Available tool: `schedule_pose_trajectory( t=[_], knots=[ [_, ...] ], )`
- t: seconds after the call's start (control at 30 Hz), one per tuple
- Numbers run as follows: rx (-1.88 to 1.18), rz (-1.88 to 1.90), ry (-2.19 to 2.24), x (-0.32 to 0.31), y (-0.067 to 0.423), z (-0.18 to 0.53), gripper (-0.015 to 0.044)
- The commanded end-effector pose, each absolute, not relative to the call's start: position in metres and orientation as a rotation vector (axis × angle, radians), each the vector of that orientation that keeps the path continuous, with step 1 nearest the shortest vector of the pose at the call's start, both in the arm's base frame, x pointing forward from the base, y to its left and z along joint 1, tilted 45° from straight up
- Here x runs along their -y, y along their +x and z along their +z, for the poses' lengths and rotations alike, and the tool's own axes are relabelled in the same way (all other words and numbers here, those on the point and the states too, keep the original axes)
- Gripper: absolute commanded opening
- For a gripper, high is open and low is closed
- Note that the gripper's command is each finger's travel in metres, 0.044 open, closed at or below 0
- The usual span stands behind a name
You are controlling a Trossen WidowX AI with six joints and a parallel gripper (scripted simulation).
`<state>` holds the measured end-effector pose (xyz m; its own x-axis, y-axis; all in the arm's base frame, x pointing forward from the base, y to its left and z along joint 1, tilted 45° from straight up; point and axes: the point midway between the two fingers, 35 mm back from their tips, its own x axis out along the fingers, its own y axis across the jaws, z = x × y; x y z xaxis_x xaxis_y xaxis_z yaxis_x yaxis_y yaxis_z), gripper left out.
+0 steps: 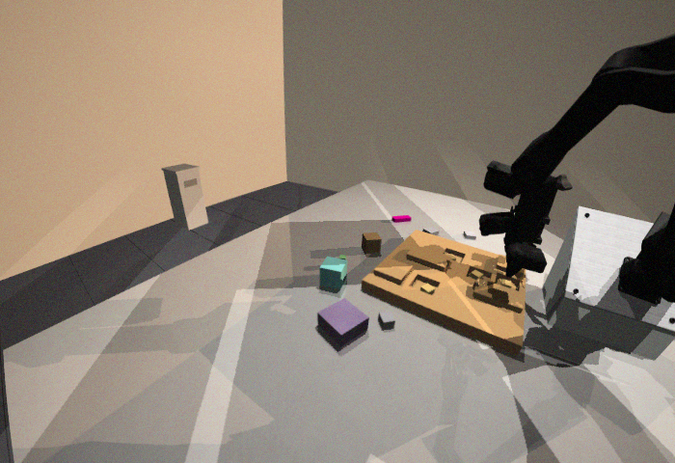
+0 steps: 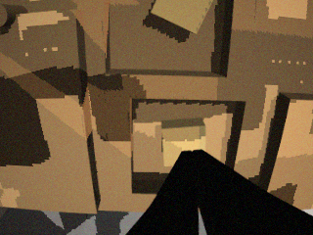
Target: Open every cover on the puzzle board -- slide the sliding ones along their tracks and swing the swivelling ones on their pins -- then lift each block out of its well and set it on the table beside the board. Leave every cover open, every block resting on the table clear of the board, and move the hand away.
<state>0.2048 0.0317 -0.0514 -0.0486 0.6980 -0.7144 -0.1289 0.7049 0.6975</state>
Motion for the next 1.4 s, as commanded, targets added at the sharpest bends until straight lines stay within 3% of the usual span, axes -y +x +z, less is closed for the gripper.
schedule_pose_trajectory(
  t=[0.0,0.6,0.8,1.37],
  knots=[
    [-1.481,0.717,0.505,-0.034,0.203,-0.052,0.0],
    [-1.481,0.717,0.505,-0.034,0.203,-0.052,0.0],
    [-1.483,0.718,0.485,-0.019,0.204,-0.04,0.0144],
    [-1.482,0.715,0.503,-0.006,0.206,-0.025,0.0144]
  ],
)
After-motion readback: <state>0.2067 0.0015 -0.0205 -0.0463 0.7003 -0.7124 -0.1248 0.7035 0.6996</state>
